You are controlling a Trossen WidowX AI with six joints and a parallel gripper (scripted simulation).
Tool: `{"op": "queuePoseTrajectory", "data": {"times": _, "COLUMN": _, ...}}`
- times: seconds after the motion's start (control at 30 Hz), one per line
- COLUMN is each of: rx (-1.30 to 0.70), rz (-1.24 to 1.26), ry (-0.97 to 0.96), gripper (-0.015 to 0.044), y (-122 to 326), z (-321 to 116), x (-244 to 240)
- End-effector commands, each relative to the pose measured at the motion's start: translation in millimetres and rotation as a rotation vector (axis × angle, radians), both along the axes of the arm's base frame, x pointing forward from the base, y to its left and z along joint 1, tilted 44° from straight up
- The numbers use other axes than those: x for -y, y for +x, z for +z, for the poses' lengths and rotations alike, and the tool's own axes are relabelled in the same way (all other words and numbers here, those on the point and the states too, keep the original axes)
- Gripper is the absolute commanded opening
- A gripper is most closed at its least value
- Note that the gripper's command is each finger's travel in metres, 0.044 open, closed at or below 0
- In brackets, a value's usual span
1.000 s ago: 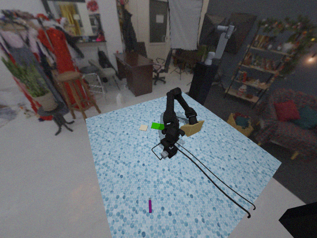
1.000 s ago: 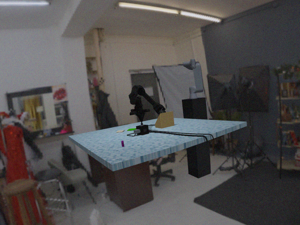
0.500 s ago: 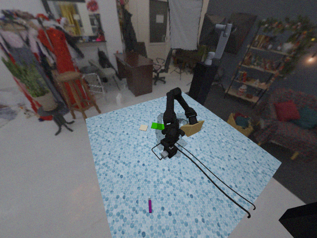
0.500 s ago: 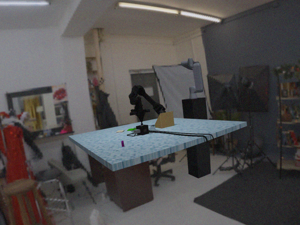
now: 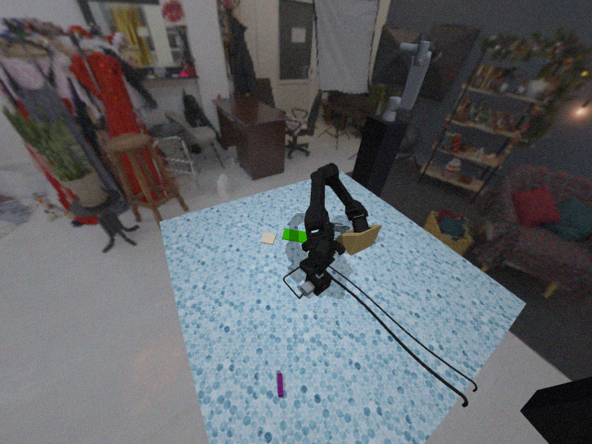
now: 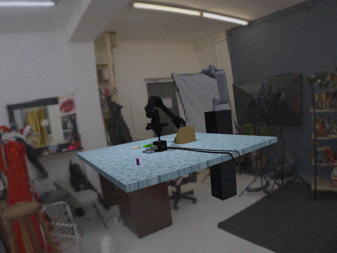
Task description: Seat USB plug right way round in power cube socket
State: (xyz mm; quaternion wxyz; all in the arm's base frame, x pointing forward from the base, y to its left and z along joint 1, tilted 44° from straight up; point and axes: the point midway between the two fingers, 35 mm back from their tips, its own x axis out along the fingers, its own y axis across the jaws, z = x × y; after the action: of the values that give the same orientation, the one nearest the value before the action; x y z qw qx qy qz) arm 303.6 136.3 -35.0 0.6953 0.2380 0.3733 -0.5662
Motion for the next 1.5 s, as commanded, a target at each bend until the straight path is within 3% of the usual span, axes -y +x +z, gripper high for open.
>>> {"op": "queuePoseTrajectory", "data": {"times": 0.0, "rx": -0.001, "rz": 0.005, "ry": -0.003, "gripper": 0.0, "y": -0.2, "z": -0.7, "x": 0.8}}
{"op": "queuePoseTrajectory", "data": {"times": 1.47, "rx": -0.001, "rz": 0.005, "ry": -0.003, "gripper": 0.0, "y": 0.4, "z": -4.5, "x": 4.5}}
